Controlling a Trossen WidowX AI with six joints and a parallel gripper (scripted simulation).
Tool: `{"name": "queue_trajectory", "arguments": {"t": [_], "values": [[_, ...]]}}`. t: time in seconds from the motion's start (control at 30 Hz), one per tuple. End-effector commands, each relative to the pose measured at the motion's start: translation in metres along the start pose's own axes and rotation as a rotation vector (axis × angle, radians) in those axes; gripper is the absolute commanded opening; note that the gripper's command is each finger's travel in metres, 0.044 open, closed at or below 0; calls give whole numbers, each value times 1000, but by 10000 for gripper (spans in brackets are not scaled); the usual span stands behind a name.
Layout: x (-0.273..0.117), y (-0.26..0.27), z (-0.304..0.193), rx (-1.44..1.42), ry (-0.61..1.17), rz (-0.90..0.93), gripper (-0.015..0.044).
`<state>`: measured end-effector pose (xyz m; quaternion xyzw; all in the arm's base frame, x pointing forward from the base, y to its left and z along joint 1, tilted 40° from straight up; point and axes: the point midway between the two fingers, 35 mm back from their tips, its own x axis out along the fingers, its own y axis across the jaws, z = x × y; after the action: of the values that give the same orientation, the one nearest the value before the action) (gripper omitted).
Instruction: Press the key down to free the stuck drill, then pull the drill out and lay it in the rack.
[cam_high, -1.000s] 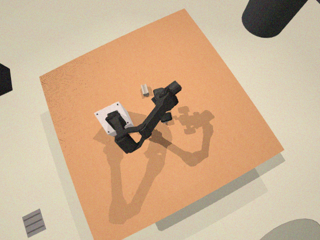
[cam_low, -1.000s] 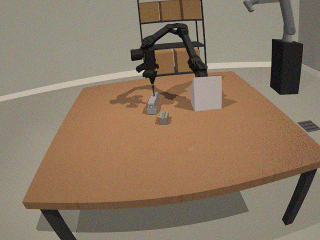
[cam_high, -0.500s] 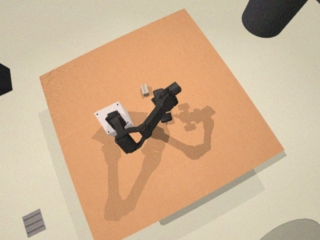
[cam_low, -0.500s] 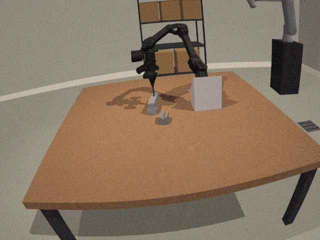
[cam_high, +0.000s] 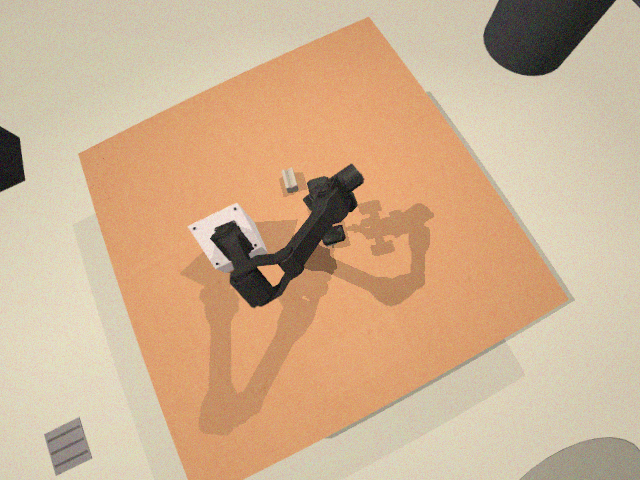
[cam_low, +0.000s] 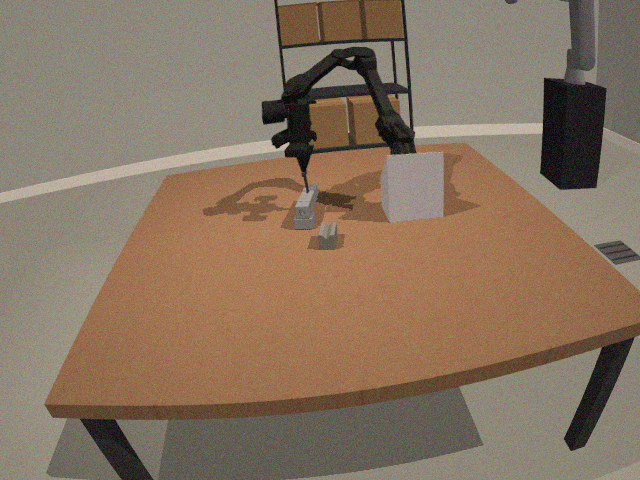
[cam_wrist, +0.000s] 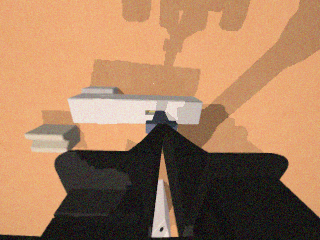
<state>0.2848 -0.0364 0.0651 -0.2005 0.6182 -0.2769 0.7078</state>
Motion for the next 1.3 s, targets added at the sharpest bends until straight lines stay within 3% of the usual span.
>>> {"name": "queue_trajectory", "arguments": {"t": [0.0,1.27], "values": [[8,-1,-4,-1,19,-6,0],[23,-2,-9,-1,19,-7,0]]}}
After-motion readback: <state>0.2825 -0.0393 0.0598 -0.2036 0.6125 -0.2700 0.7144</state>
